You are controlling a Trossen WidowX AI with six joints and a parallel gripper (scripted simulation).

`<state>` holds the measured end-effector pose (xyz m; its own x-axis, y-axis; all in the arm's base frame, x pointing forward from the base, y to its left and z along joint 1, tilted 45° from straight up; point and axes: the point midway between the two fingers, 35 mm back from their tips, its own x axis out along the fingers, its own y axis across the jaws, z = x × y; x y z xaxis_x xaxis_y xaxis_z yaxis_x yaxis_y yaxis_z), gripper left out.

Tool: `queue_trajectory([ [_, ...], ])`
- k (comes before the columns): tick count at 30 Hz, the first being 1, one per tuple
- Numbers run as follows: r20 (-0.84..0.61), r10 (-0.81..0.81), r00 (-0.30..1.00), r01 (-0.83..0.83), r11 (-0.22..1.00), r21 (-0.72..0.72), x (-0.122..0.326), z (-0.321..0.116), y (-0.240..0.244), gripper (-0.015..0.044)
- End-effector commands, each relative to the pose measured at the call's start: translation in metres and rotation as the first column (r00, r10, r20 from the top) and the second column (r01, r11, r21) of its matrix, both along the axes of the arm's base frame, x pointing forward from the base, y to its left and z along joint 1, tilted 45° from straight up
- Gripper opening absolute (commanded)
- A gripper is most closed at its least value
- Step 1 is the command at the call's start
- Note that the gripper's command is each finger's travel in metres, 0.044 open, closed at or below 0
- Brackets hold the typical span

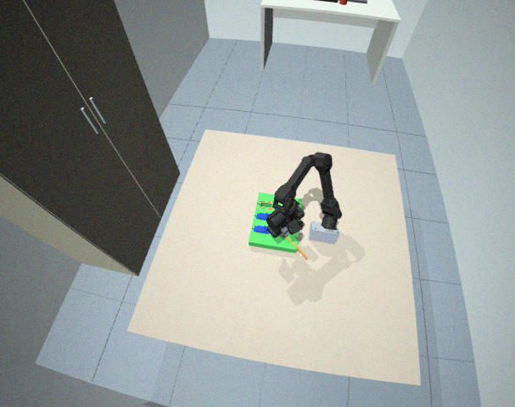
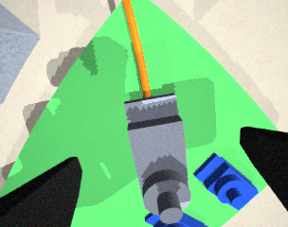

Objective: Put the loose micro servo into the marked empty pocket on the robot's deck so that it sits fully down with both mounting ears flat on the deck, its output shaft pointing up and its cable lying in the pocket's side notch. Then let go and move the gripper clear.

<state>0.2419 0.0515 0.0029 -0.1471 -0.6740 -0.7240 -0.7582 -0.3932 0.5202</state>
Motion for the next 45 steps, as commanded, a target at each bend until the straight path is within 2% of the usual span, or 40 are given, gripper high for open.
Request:
queue_trajectory([
  [1,-0.003,0.003,1.0,-0.003,1.0,-0.004,-0.001,-0.005,-0.005,0.044],
  [7,-0.003,0.003,1.0,-0.003,1.0,-0.004,-0.003,-0.01,-0.01,0.044],
  [19,-0.003,0.003,1.0,-0.003,1.0,-0.004,-0.003,-0.01,-0.01,0.0125],
  [25,-0.003,0.003,1.0,-0.003,1.0,-0.004,-0.003,-0.01,-0.01,0.0085],
  [28,-0.003,0.003,1.0,-0.003,1.0,-0.004,-0.002,-0.007,-0.007,0.0006],
  [34,-0.004,0.003,1.0,-0.003,1.0,-0.003,-0.001,0.013,0.008,0.0],
  [45,-0.004,0.003,1.0,-0.003,1.0,-0.003,-0.001,0.014,0.008,0.0],
])
